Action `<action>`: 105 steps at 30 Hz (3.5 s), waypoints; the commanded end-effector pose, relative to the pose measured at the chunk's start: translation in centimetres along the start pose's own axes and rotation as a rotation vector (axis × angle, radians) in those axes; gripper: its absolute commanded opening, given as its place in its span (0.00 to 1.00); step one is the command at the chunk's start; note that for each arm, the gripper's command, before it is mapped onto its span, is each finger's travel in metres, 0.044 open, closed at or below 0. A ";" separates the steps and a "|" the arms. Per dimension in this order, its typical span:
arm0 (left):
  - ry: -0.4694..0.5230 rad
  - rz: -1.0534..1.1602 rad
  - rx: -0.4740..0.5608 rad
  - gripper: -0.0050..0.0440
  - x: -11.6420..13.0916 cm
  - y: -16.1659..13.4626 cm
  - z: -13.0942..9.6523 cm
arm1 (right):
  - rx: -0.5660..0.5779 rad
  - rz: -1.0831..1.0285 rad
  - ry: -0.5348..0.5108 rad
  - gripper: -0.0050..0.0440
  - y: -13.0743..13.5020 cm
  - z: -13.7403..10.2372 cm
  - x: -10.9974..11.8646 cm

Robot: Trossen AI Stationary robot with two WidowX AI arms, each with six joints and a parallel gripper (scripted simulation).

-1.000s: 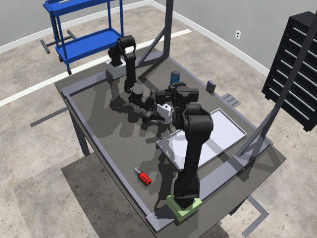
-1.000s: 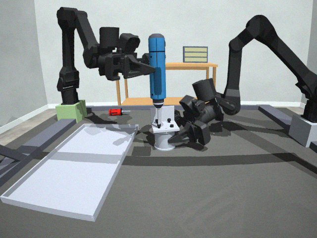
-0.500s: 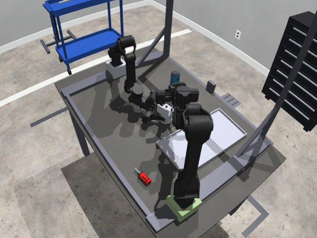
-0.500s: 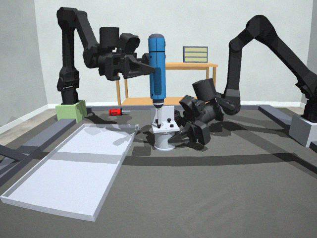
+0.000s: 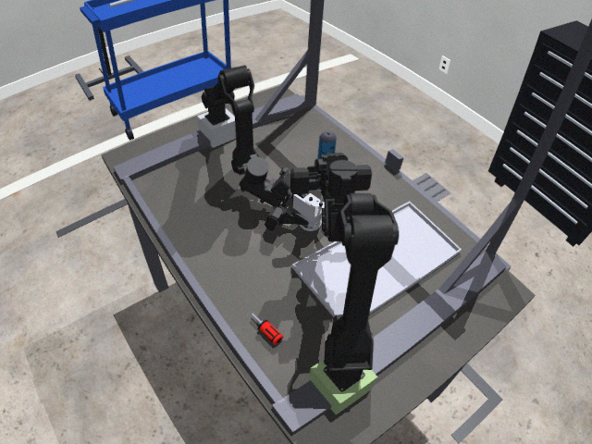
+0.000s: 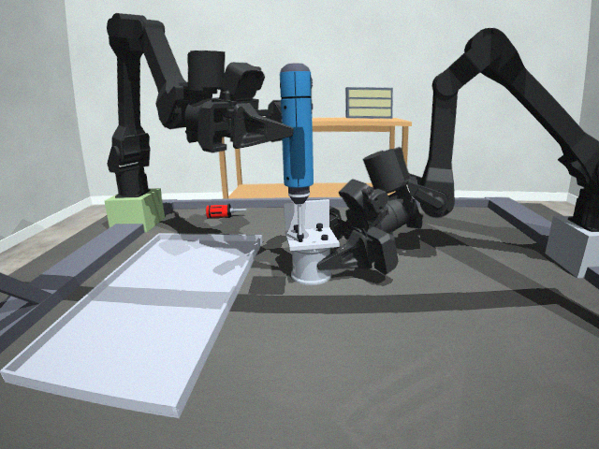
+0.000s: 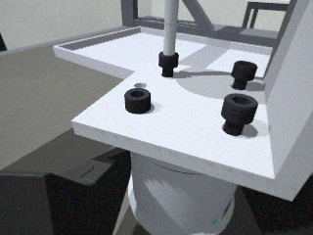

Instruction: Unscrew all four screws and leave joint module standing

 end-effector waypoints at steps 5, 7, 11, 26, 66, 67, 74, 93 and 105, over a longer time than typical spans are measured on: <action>0.026 0.000 0.008 0.43 0.6 -0.3 -0.3 | 0.005 -0.021 -0.024 0.59 -0.4 0.0 -1.1; 0.026 0.000 0.008 0.43 0.6 -0.3 -0.3 | 0.005 -0.021 -0.024 0.59 -0.4 0.0 -1.1; 0.026 -0.001 0.009 0.43 0.6 -0.4 -0.3 | 0.005 -0.021 -0.024 0.59 -0.4 0.0 -1.1; 0.017 0.027 0.002 0.43 0.7 -0.3 -0.3 | 0.005 -0.021 -0.024 0.59 -0.4 0.0 -1.1; 0.010 0.021 0.003 0.43 0.6 -0.3 -0.1 | 0.005 -0.021 -0.024 0.59 -0.4 0.0 -1.1; 0.010 0.021 0.003 0.43 0.6 -0.3 -0.1 | 0.005 -0.021 -0.024 0.59 -0.4 0.0 -1.1; 0.012 0.022 0.003 0.43 0.6 -0.3 0.0 | 0.005 -0.021 -0.024 0.59 -0.4 0.0 -1.1; -0.020 0.019 0.006 0.43 -2.5 -0.6 -0.4 | 0.005 -0.021 -0.024 0.59 -0.4 0.0 -1.1; -0.001 0.020 0.004 0.43 -1.8 -0.5 -0.4 | 0.007 -0.031 -0.032 0.92 -0.4 -0.8 -1.5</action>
Point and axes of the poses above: on each arm, the point midway between the two fingers, 35 mm back from their tips, its own z axis out along the fingers, its own y axis across the jaws, x = y × z, the point moved 7 cm from there along -z, back along the fingers, and after that the axes turned 4 degrees about -z, right-handed, at the moved point
